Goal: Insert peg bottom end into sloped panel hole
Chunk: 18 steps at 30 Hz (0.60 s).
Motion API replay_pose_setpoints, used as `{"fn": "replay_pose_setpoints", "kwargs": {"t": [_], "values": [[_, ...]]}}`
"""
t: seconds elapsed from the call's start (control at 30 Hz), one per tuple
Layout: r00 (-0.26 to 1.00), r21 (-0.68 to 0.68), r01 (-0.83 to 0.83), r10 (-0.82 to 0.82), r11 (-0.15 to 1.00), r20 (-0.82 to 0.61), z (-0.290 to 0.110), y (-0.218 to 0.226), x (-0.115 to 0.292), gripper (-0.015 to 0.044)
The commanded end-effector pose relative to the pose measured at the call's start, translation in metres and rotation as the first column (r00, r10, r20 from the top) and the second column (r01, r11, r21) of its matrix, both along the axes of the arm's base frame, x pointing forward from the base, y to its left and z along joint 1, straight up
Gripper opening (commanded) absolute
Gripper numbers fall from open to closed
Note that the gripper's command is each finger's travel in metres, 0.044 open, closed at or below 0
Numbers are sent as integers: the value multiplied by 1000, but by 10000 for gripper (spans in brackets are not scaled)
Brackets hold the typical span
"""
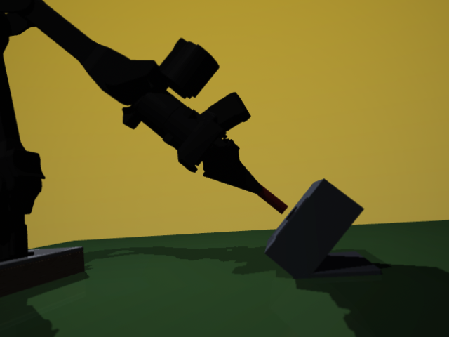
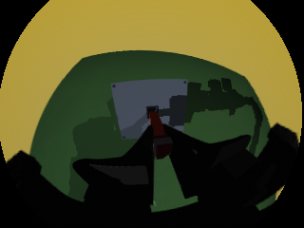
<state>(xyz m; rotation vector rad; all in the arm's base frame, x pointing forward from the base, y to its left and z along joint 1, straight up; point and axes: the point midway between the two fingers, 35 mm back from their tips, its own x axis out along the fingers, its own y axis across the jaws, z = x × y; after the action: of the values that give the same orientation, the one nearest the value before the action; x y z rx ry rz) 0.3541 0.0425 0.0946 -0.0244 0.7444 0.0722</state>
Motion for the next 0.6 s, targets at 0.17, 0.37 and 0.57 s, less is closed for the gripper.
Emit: {"fn": "replay_pose_setpoints", "kwargs": {"t": [0.17,0.37,0.57], "values": [[1000,0,0,0,1000,3,1,0,0,0],[1000,0,0,0,1000,3,0,0,2,0],[1000,0,0,0,1000,3,-1,0,4,0]]}}
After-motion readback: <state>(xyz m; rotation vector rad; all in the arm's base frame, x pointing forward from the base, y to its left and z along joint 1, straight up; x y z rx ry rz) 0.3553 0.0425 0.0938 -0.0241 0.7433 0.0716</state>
